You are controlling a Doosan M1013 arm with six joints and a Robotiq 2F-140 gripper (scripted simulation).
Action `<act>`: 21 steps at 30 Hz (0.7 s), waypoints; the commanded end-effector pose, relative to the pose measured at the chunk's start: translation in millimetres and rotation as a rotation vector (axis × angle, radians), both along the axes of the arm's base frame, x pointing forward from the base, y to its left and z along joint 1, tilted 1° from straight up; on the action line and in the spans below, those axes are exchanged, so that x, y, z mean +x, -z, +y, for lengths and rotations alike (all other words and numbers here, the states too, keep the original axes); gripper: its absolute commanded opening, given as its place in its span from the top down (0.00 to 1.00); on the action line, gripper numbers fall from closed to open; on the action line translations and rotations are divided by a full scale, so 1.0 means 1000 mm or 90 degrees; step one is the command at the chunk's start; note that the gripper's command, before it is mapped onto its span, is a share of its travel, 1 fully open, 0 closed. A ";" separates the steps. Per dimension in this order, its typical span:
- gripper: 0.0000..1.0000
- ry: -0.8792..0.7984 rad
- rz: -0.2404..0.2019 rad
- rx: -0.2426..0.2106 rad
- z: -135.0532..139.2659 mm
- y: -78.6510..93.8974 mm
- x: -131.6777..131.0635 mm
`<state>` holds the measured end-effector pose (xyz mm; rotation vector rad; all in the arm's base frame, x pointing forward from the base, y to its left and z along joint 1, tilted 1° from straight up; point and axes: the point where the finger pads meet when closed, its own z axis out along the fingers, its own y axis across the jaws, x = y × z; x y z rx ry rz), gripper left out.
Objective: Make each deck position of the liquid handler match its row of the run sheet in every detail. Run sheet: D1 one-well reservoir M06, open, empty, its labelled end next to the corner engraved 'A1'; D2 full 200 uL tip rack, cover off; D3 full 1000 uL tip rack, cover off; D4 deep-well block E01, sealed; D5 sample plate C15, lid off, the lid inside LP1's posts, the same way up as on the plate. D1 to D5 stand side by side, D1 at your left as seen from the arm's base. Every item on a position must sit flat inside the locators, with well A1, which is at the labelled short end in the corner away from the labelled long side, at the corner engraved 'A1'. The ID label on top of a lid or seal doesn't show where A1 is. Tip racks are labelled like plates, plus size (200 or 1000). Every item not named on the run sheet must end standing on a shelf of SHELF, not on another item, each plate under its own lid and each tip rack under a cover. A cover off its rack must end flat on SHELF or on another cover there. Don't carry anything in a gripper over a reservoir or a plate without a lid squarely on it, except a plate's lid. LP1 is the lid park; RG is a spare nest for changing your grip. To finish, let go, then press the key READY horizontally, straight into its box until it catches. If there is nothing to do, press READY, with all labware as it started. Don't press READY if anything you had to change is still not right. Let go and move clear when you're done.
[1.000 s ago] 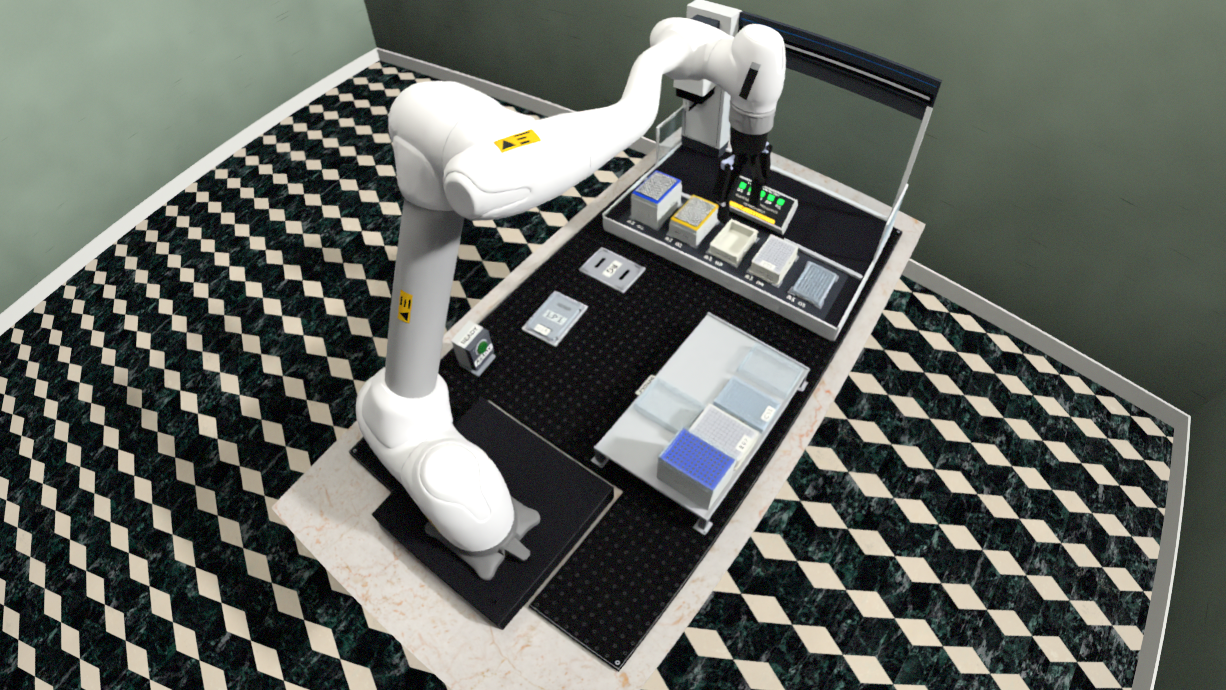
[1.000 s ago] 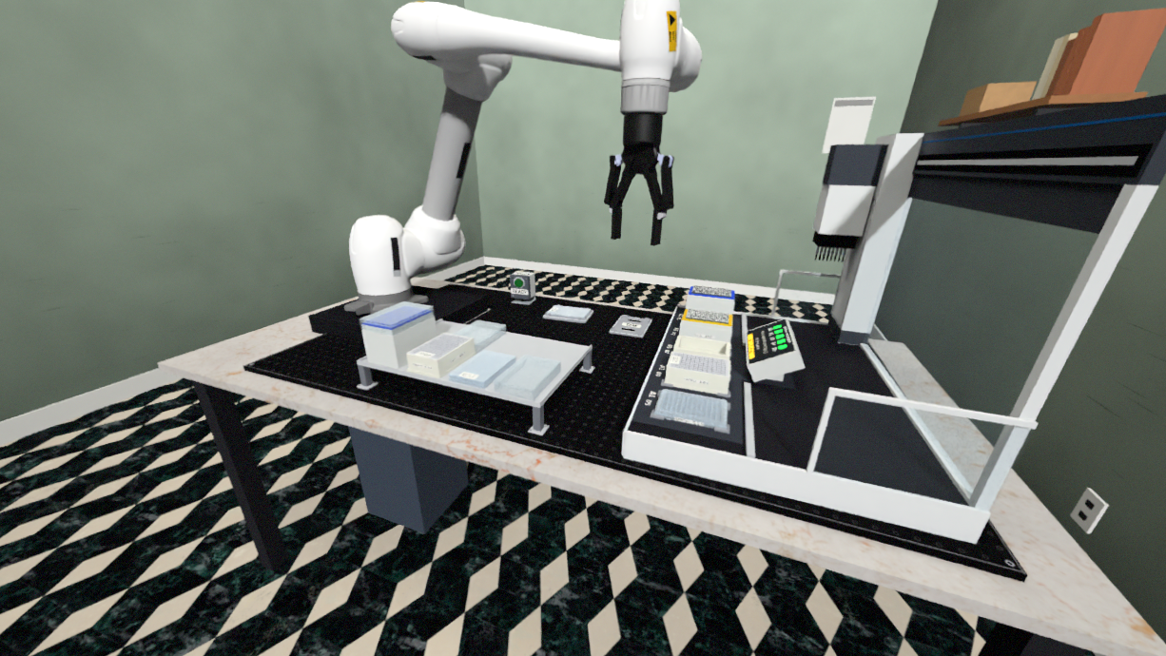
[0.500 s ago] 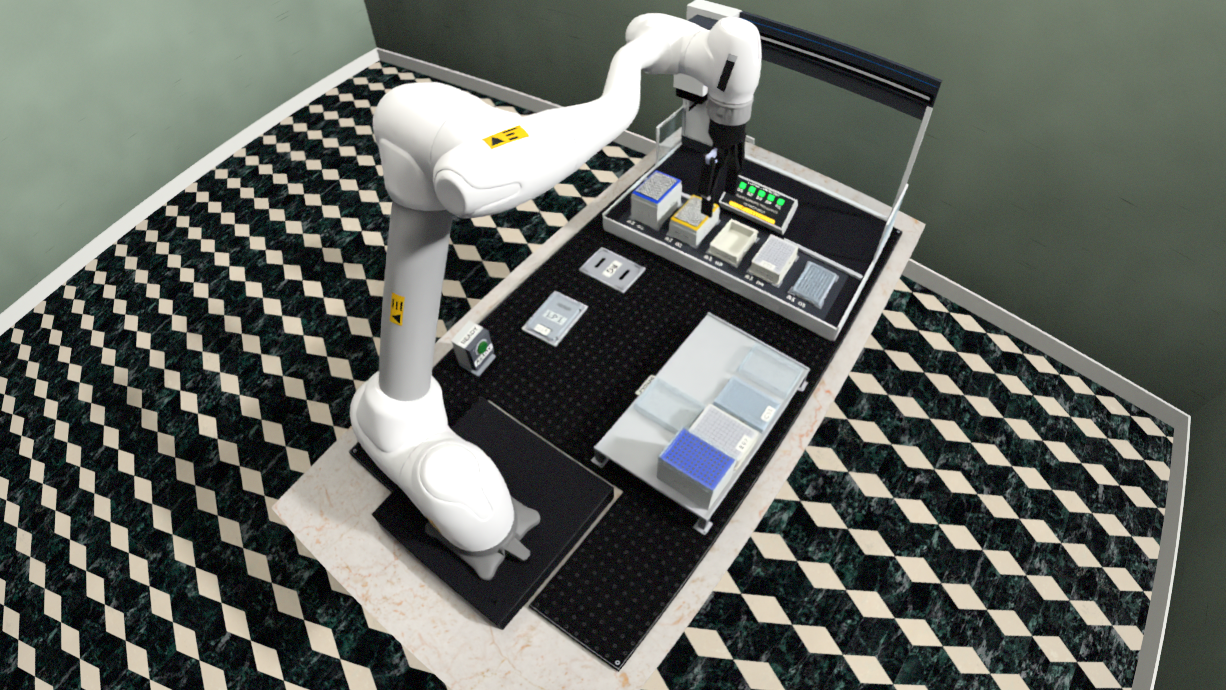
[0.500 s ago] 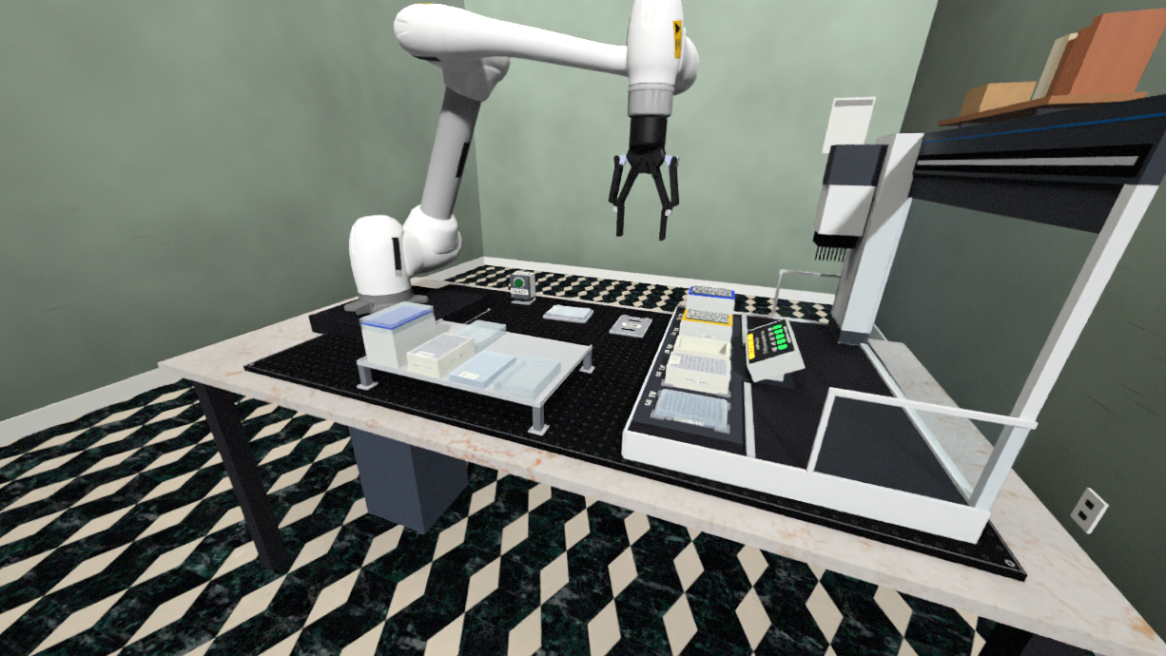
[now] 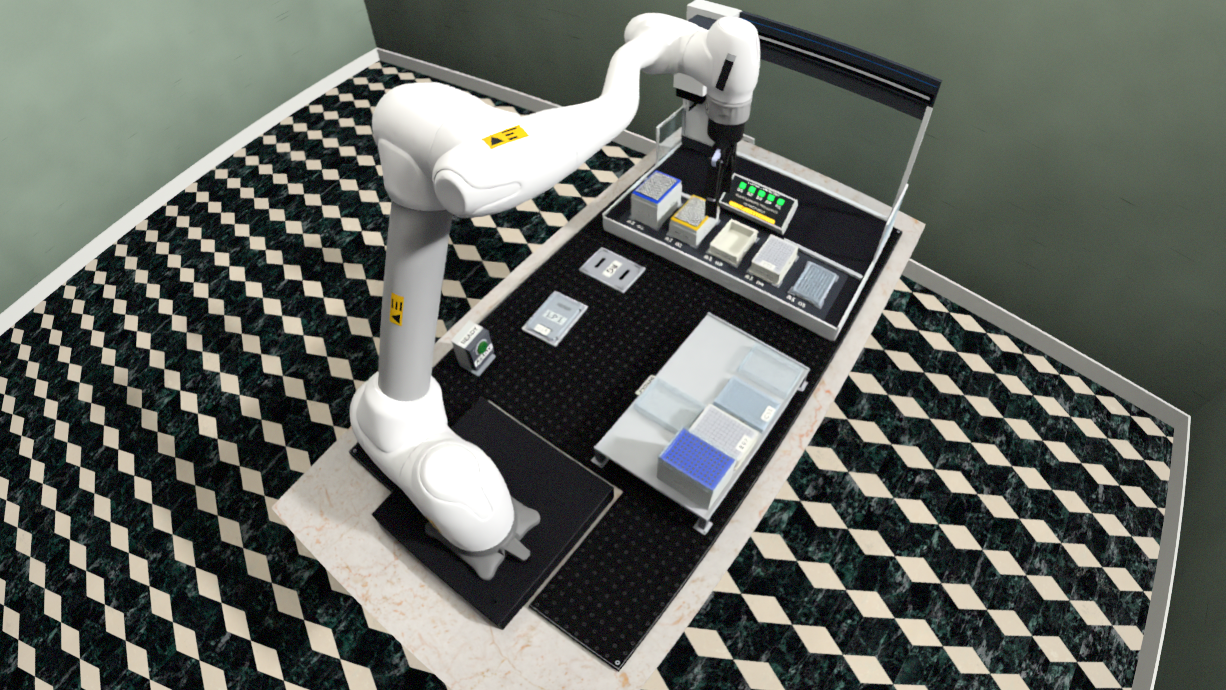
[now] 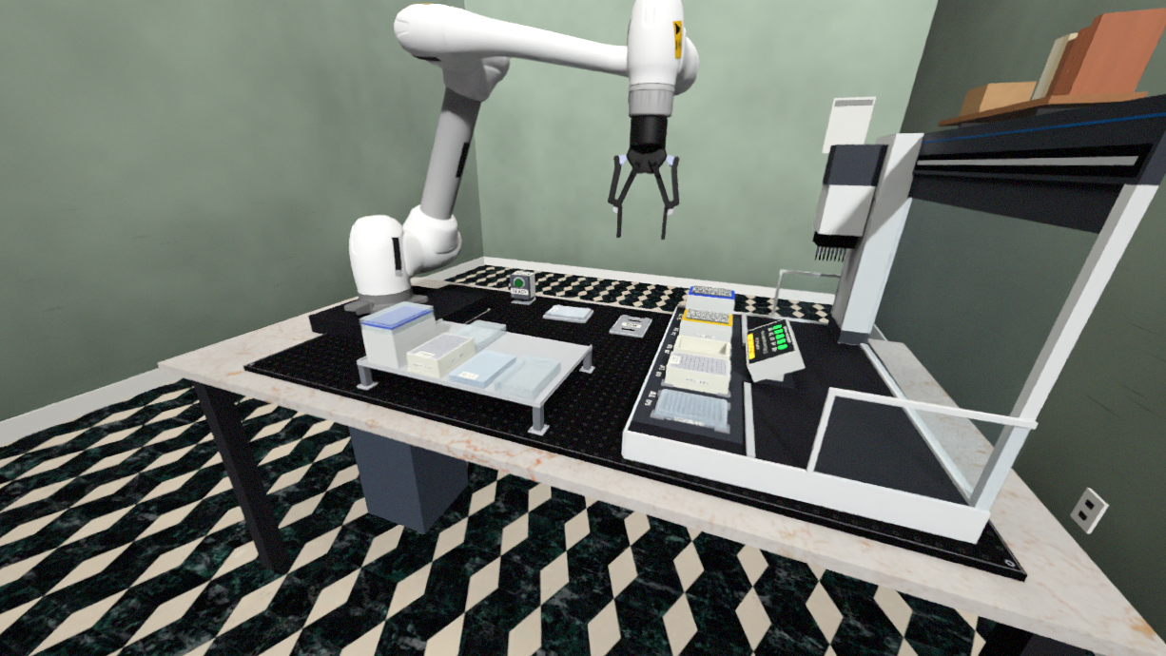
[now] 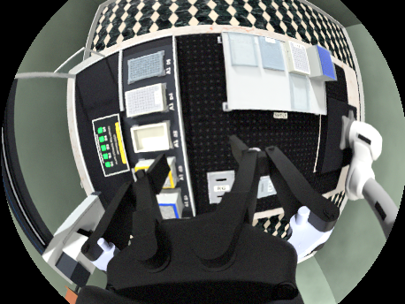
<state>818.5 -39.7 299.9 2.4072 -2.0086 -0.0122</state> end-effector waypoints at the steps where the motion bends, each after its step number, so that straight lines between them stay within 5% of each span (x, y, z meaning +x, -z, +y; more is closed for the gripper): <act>1: 0.34 -0.046 -0.001 0.001 0.000 -0.001 0.000; 15: 0.34 -0.188 -0.001 0.003 0.000 -0.001 0.000; 21: 0.34 -0.264 -0.001 0.003 0.030 -0.001 0.000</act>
